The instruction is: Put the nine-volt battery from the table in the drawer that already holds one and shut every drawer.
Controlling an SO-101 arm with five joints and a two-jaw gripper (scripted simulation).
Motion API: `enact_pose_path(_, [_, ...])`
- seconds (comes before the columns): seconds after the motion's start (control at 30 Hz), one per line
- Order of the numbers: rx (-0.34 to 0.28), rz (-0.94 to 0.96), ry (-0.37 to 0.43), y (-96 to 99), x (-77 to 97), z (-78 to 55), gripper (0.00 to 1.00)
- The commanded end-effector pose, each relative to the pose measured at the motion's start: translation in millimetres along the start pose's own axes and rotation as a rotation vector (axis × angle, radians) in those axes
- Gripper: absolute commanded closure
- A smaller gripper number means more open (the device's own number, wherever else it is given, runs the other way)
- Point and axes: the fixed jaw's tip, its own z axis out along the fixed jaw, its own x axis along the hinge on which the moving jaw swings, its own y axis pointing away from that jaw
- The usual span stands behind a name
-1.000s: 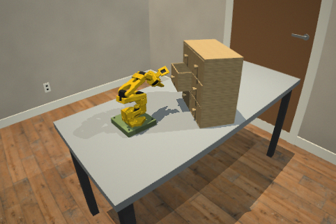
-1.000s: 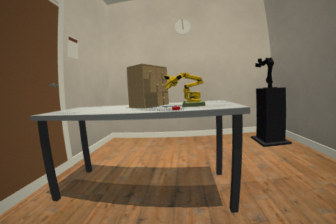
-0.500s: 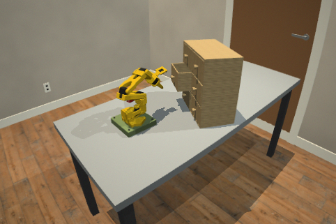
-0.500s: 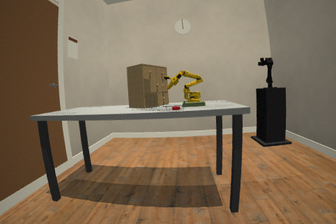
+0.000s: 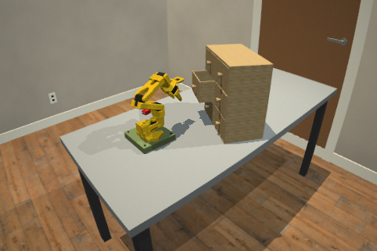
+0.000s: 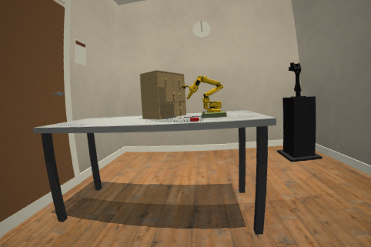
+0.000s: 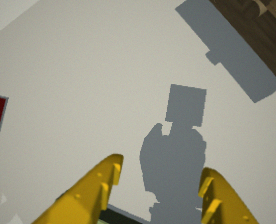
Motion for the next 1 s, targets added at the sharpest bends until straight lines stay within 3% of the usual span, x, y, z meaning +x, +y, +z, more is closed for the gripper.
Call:
enact_pose_path(0.0, [0.006, -0.066, 0.062, -2.3, 5.7, -2.4, 0.79])
enact_pose_path(0.7, [0.006, -0.066, 0.062, -2.3, 5.7, -2.4, 0.79])
enact_pose_path(0.97, [0.015, -0.048, -0.030, -3.7, -29.7, -25.2, 0.79])
